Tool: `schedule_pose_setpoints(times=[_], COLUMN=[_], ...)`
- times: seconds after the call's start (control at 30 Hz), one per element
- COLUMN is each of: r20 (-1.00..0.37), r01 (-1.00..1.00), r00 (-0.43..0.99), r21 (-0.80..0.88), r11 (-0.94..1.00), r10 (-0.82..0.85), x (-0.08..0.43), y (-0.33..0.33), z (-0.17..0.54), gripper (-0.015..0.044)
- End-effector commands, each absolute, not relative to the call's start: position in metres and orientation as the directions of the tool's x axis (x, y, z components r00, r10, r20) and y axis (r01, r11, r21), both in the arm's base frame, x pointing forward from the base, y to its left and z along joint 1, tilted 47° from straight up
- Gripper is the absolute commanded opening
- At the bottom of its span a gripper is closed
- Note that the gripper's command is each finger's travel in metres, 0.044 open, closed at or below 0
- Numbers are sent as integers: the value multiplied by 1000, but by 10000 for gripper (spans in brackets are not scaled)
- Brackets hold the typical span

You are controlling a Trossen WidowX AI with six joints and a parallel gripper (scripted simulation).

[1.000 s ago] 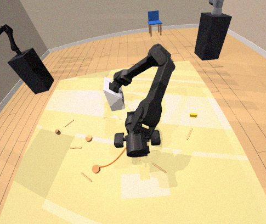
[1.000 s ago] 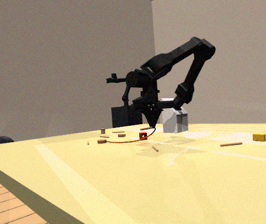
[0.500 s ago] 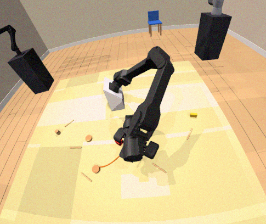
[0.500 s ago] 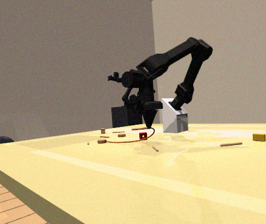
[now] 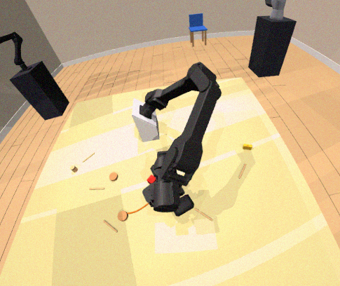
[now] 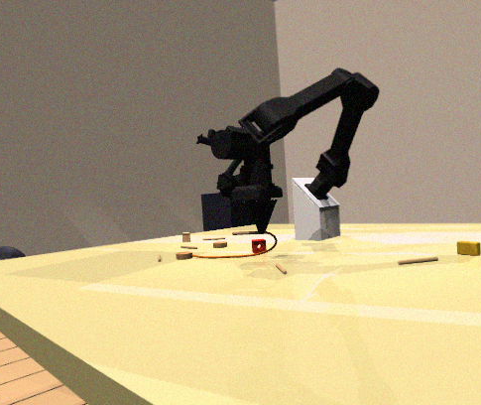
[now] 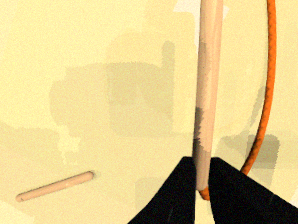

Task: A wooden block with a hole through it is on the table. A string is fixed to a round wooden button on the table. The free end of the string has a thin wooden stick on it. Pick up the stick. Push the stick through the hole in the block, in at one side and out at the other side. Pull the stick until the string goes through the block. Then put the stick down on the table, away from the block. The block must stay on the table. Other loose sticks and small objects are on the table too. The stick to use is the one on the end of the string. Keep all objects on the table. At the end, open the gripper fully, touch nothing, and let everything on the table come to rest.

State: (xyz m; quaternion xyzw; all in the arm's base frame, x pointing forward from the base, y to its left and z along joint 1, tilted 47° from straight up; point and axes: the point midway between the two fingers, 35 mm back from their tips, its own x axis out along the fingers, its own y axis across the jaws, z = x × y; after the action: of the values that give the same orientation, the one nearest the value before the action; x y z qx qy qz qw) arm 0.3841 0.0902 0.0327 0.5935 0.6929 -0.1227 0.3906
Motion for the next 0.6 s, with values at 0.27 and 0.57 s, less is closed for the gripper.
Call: schedule_pose_setpoints(times=[0.27,0.57], r20=[-689,-689], r01=[1000,942], r00=[12,13], r21=[-2,-234], r11=[-19,-239], r10=[725,725], x=[395,402], y=[84,80], z=[27,23], gripper=[0,0])
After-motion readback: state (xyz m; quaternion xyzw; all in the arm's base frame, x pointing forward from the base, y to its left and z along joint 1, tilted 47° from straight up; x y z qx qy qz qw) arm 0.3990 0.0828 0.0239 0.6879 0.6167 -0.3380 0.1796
